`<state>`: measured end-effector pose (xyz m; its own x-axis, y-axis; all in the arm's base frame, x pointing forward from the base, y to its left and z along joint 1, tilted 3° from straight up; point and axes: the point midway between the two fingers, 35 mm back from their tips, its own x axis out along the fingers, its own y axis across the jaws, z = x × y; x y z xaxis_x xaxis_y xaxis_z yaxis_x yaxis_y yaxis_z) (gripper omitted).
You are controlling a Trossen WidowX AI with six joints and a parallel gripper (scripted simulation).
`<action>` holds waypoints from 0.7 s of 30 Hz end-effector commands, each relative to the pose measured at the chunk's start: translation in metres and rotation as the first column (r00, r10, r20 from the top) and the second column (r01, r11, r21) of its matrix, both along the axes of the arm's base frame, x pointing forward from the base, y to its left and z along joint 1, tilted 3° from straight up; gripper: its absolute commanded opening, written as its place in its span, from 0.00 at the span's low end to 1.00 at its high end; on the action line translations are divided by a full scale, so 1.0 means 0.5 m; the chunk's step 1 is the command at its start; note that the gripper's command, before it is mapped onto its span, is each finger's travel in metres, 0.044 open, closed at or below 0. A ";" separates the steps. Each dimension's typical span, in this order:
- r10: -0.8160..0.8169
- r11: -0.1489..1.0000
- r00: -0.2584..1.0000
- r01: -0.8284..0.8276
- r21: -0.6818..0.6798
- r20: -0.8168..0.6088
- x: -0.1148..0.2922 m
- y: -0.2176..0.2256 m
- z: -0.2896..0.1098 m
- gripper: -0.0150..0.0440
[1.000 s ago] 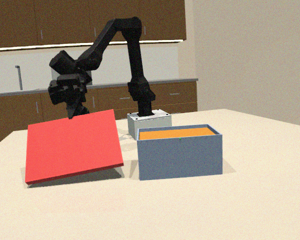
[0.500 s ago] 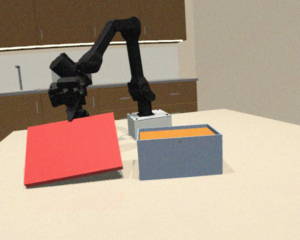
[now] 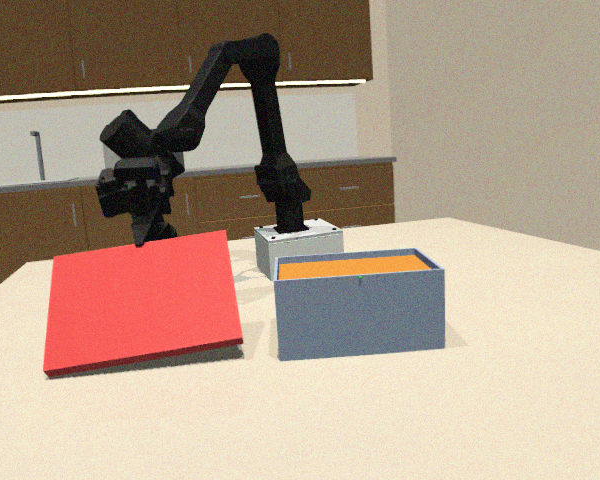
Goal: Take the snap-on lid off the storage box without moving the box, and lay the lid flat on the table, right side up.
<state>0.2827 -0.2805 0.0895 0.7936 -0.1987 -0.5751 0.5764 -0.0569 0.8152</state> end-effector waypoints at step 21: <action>-0.004 1.000 1.000 0.004 0.030 -0.018 -0.001 0.003 -0.061 0.25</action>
<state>0.2840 -0.2817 0.0741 0.7960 -0.1988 -0.5717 0.5737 -0.0534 0.8173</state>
